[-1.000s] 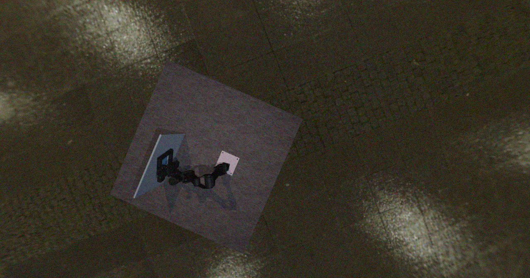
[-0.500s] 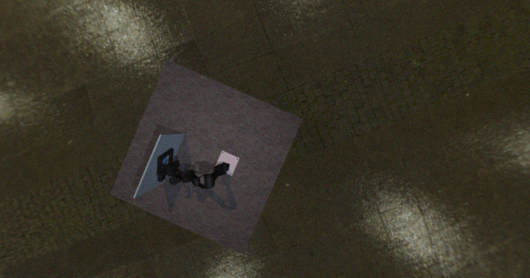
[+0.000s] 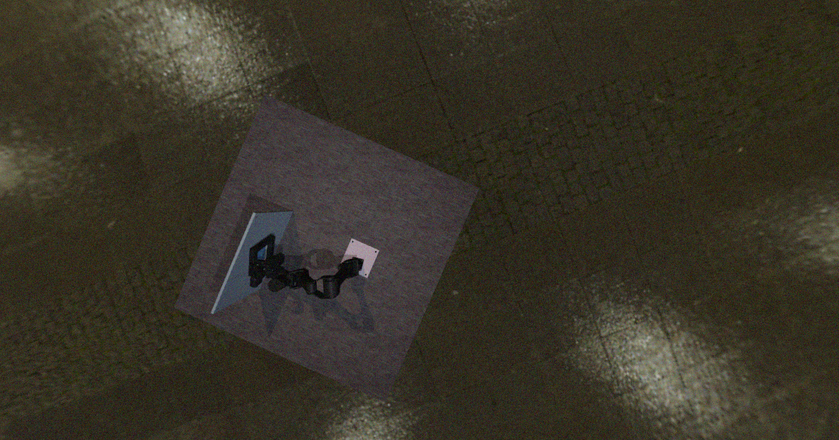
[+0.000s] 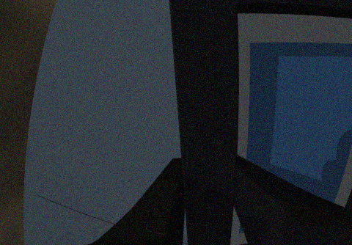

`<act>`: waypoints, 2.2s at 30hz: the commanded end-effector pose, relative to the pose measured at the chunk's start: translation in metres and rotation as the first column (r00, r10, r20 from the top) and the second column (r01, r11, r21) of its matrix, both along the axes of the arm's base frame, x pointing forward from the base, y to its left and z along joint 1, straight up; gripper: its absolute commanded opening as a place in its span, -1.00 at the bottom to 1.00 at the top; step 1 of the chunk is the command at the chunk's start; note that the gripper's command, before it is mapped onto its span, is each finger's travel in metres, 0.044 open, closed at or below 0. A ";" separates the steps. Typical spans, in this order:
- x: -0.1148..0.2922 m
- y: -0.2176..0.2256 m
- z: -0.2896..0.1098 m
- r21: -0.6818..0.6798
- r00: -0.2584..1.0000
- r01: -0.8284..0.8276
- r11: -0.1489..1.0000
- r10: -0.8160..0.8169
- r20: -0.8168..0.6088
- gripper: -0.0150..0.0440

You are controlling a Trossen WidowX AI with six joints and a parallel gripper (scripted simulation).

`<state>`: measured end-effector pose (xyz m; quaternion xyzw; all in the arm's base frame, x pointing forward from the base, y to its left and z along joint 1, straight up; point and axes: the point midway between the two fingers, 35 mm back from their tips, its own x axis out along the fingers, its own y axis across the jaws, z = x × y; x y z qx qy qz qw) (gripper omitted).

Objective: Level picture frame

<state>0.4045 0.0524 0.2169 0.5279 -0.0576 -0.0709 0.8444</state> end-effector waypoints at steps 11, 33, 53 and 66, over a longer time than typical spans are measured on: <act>0.000 0.000 0.000 0.036 1.000 -0.001 0.999 0.001 0.006 -0.49; 0.000 -0.001 0.000 0.144 1.000 -0.005 0.990 0.002 0.026 -0.49; 0.000 -0.001 0.001 0.247 0.999 -0.012 0.969 0.001 0.045 -0.49; 0.000 -0.001 0.001 0.309 0.998 -0.016 0.951 -0.001 0.056 -0.49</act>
